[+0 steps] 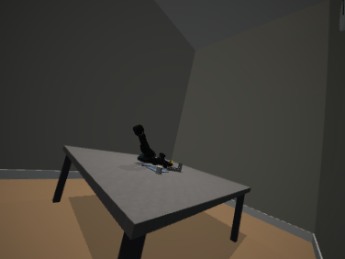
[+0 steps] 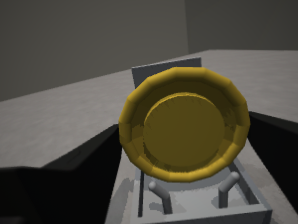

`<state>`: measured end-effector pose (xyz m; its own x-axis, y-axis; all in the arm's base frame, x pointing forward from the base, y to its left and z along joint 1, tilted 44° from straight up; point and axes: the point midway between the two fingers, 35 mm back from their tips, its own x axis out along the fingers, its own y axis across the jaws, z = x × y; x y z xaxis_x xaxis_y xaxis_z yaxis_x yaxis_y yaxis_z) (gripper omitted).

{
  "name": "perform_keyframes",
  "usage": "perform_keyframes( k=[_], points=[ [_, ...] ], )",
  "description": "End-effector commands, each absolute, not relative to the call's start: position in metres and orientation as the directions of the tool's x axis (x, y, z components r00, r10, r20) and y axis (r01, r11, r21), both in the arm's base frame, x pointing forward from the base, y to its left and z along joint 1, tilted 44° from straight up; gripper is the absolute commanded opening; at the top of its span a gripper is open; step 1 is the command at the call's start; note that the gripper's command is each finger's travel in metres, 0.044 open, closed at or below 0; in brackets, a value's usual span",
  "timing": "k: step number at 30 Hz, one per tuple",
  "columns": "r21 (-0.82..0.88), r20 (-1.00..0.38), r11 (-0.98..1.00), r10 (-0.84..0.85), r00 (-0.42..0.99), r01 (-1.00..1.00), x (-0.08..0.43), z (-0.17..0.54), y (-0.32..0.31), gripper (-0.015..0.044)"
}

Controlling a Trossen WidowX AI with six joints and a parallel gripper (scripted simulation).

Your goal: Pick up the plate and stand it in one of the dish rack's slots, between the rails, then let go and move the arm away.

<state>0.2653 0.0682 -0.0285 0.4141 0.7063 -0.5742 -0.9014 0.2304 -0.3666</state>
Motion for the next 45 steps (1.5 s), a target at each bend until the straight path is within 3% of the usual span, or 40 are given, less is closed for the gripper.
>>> perform_keyframes(
  k=[1,3,18,27,38,45],
  points=[
    [-0.363,-0.575,0.233,0.706,0.414,-0.902,0.265,-0.029,0.068,0.0],
    [-0.363,-0.575,0.233,0.706,0.414,-0.902,0.265,-0.029,0.068,0.0],
    [-0.367,-0.574,0.23,0.706,0.414,-0.901,0.265,-0.028,0.068,0.0394],
    [-0.367,-0.575,0.229,0.706,0.413,-0.902,0.265,-0.027,0.069,0.04],
    [-0.385,-0.575,0.191,0.715,0.396,-0.903,0.257,0.052,0.142,0.04],
    [-0.378,-0.578,0.195,0.714,0.395,-0.905,0.256,0.057,0.147,0.04]
  ],
)
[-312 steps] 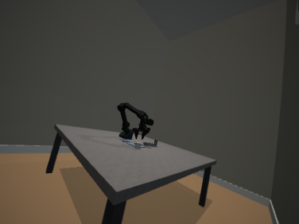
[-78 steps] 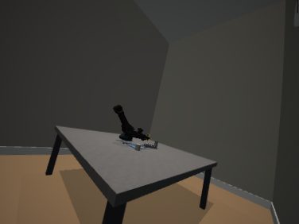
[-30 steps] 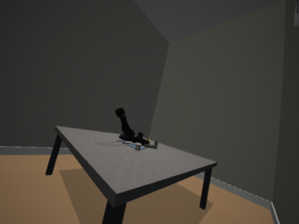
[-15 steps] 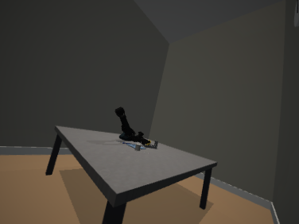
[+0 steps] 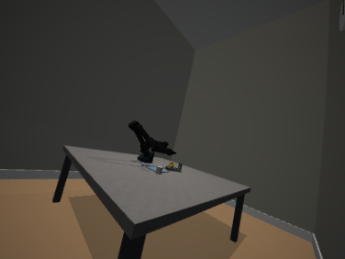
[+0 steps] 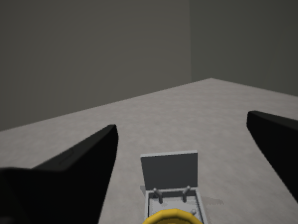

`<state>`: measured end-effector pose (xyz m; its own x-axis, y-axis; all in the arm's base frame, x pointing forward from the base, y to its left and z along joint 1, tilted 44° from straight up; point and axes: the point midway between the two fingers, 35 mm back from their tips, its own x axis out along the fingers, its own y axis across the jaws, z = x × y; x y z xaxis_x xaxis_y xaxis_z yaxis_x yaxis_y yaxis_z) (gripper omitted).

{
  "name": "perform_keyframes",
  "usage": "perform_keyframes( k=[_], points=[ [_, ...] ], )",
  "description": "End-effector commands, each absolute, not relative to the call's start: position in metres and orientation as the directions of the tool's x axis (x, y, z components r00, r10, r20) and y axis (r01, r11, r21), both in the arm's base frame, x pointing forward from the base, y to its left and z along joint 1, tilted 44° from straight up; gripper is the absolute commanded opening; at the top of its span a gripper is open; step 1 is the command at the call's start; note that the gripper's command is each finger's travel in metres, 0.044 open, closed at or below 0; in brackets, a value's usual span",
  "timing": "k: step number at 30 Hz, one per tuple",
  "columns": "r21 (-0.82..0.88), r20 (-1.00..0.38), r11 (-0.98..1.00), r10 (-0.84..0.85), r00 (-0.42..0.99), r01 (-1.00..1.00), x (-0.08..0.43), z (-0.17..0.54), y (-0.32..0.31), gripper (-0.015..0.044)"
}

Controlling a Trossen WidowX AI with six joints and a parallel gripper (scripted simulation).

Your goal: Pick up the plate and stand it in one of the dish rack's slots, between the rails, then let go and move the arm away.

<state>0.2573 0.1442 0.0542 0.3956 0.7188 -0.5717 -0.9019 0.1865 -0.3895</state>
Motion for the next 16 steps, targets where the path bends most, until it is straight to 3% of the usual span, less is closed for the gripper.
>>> perform_keyframes(
  k=[1,16],
  points=[
    [-0.369,-0.585,0.199,0.71,0.393,-0.908,0.257,0.057,0.148,0.04],
    [-0.099,-0.81,0.4,0.499,0.307,-0.911,0.248,0.05,0.16,0.04]
  ],
)
